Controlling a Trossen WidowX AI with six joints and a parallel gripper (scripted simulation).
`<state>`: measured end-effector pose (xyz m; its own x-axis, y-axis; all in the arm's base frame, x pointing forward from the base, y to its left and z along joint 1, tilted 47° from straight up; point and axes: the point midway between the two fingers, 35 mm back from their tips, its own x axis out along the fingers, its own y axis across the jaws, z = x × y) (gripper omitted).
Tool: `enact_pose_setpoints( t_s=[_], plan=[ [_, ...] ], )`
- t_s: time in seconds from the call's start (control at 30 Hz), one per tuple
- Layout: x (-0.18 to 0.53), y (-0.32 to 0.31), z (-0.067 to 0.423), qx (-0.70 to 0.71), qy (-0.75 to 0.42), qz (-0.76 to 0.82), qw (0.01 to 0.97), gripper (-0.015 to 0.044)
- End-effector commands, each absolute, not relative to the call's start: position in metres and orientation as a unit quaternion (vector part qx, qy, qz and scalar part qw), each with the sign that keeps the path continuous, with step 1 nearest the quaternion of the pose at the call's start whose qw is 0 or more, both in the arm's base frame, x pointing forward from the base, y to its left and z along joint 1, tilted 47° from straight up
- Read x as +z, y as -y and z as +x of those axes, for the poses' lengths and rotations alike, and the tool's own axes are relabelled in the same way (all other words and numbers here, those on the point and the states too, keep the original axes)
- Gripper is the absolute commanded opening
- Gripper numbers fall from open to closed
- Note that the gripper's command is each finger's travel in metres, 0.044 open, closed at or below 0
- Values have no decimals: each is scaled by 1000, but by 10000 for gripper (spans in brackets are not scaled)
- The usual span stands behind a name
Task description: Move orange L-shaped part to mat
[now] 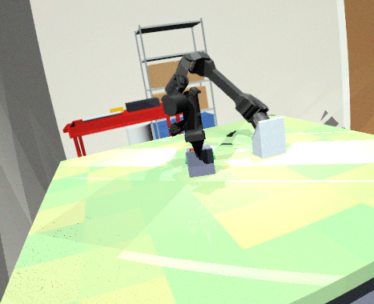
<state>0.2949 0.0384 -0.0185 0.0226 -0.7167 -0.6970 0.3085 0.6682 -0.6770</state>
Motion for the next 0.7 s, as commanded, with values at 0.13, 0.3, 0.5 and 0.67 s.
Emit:
enact_pose_setpoints(
  t_s=[0.13, 0.3, 0.5, 0.67],
  plan=[
    [-28, -28, 295, -370, -594, -174, 693, 180],
    [-33, -22, 295, -370, -594, -174, 693, 180],
    [-40, -15, 295, -370, -594, -175, 693, 180],
    [-43, -12, 295, -370, -594, -175, 693, 180]
  ],
)
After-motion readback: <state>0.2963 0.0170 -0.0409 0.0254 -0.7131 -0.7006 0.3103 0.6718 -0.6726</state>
